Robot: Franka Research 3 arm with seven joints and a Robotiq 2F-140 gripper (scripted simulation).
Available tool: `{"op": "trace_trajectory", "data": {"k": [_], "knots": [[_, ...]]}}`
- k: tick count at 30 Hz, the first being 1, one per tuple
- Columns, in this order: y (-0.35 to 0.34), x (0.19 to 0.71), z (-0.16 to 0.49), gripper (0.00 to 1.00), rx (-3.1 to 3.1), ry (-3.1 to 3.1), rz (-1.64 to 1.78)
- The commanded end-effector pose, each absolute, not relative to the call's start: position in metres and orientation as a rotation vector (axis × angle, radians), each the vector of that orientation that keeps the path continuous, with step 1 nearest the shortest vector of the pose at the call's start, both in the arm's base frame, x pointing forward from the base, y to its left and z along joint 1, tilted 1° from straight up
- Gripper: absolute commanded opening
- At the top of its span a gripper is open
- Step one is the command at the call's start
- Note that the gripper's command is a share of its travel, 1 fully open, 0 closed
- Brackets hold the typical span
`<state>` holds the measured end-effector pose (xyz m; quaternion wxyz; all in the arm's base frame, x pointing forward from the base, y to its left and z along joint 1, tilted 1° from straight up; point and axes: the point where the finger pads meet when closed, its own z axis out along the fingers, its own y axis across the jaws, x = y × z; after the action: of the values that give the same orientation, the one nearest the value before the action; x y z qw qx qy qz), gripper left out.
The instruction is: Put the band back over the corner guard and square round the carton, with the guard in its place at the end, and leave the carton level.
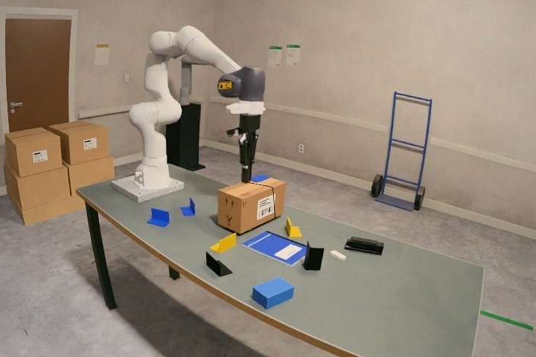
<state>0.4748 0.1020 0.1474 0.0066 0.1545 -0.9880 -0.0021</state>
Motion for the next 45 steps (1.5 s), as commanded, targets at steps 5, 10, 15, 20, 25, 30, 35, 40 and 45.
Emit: {"op": "trace_trajectory", "data": {"k": [5,10,15,20,25,30,35,40,45], "knots": [[0.1023,0.4746,0.1455,0.18,0.477,-3.092,-0.005],[0.1023,0.4746,0.1446,0.18,0.478,-3.092,-0.005],[0.1023,0.4746,0.1436,0.18,0.477,-3.092,-0.005],[0.1023,0.4746,0.1431,0.18,0.477,-3.092,-0.005],[0.1023,0.4746,0.1424,0.18,0.477,-3.092,-0.005],[0.1023,0.4746,0.1419,0.18,0.478,-3.092,-0.005],[0.1023,0.4746,0.1417,0.18,0.478,-3.092,-0.005],[0.1023,0.4746,0.1416,0.18,0.478,-3.092,-0.005],[0.1023,0.4746,0.1415,0.18,0.478,-3.092,-0.005]]}}
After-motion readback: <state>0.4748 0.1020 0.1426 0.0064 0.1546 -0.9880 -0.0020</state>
